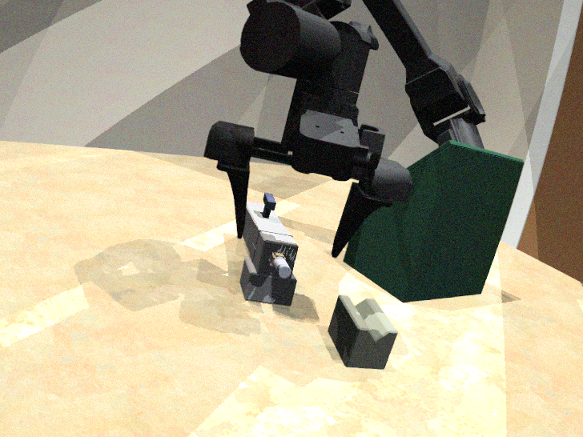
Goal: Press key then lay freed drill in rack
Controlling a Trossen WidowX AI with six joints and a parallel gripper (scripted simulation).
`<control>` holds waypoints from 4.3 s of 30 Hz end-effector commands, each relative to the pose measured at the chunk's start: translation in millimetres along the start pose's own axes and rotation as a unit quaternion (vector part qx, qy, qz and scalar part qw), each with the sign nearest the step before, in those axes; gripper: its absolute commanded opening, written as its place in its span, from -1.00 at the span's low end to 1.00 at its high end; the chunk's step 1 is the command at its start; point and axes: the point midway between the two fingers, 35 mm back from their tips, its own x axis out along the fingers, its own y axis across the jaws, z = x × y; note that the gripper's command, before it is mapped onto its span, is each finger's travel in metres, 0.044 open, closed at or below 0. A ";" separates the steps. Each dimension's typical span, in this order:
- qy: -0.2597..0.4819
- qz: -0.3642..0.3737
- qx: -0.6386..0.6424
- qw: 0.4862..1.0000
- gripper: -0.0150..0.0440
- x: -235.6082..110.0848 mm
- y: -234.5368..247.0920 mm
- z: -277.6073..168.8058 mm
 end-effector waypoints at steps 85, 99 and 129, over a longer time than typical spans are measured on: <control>0.000 0.000 -0.053 0.999 -0.49 56.1 1.9 6.0; -0.001 0.000 -0.053 0.999 -0.49 54.2 3.0 25.5; -0.001 0.000 -0.053 0.999 1.00 53.9 4.0 34.9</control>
